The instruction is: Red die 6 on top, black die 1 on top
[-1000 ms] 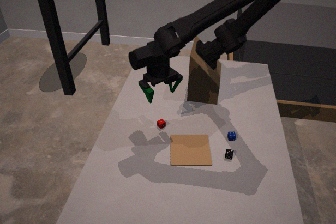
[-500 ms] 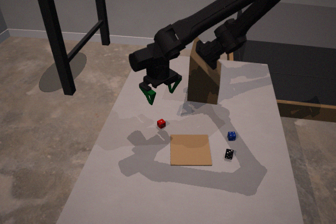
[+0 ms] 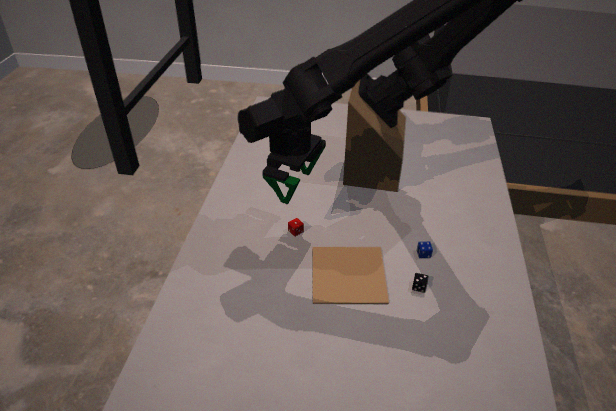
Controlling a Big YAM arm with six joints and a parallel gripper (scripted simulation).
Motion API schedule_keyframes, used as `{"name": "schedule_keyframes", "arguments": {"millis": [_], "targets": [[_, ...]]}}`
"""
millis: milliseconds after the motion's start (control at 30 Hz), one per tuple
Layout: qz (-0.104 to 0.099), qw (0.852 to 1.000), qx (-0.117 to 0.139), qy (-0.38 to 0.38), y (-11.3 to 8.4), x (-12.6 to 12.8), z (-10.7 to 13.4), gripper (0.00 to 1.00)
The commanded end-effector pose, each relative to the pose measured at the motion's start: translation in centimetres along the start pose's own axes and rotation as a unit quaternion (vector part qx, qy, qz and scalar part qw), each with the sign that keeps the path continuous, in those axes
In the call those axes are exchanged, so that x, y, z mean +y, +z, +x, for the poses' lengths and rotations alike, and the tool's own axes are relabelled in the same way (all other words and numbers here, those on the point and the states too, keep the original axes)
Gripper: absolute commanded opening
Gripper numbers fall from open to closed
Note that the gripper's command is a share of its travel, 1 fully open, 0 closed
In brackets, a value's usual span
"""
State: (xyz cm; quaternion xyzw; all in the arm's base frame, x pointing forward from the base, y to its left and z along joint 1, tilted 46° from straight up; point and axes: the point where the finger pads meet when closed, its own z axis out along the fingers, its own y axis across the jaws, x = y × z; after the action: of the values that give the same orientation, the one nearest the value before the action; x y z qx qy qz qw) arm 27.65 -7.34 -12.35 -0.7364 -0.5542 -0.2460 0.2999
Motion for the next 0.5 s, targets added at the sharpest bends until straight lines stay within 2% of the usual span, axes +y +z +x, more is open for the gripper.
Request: {"name": "schedule_keyframes", "arguments": {"millis": [0, 33, 100, 133, 267, 333, 467], "targets": [[-0.003, 0.996, -0.001, -0.088, 0.4, 0.4, -0.1, 1.0], [-0.009, 0.994, -0.004, -0.11, 0.1, 1.1, -0.4, 1.0], [-0.009, 0.994, -0.004, -0.11, 0.1, 1.1, -0.4, 1.0], [-0.018, 0.99, -0.008, -0.14, -0.3, 2.1, -0.7, 1.0], [-0.009, 0.982, -0.005, -0.186, 0.7, 1.3, -0.3, 1.0], [-0.003, 0.974, -0.001, -0.227, 1.4, 0.4, -0.1, 1.0], [-0.003, 0.962, -0.001, -0.272, 1.8, 0.4, -0.1, 1.0]]}}
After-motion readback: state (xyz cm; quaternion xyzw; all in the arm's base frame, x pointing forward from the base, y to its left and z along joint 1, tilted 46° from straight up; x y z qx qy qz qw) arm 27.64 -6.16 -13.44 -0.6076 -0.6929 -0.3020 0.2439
